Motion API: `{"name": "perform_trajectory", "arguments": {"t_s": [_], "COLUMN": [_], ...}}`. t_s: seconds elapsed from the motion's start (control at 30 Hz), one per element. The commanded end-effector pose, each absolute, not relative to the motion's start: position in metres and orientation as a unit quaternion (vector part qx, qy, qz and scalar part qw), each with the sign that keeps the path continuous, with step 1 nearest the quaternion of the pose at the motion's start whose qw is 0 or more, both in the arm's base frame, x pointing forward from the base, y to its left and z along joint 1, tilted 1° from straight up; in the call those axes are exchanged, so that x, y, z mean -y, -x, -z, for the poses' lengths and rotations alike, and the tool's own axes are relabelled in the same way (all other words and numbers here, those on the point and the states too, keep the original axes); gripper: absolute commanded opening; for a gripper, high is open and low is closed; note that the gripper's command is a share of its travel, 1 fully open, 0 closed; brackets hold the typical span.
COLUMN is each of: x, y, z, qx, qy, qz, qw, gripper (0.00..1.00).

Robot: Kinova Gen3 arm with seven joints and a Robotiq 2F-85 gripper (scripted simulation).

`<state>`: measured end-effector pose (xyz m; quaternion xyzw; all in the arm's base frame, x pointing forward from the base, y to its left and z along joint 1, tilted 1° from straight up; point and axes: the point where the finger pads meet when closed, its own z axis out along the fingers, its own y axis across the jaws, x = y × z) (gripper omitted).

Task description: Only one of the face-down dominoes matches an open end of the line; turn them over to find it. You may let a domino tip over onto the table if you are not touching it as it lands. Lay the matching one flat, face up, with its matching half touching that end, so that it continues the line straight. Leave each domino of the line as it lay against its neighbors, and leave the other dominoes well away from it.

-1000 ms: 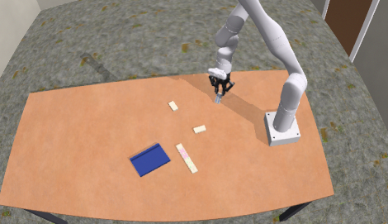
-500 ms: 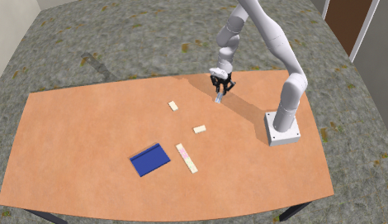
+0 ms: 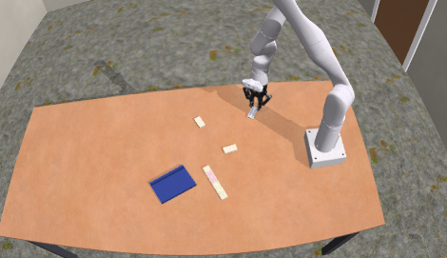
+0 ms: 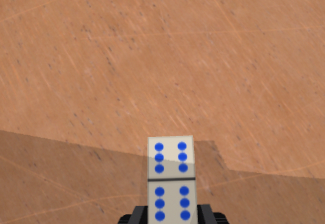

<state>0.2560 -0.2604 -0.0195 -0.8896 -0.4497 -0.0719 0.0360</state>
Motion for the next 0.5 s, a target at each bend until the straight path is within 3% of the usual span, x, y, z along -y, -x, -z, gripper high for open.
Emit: {"name": "perform_trajectory", "arguments": {"t_s": [0.0, 0.47], "x": [0.2601, 0.2622], "y": [-0.2557, -0.2542], "z": [0.0216, 0.0290], "qx": [0.450, 0.450], "qy": [0.889, 0.889], "qz": [0.072, 0.072], "qw": [0.037, 0.037], "gripper": [0.35, 0.35]}}
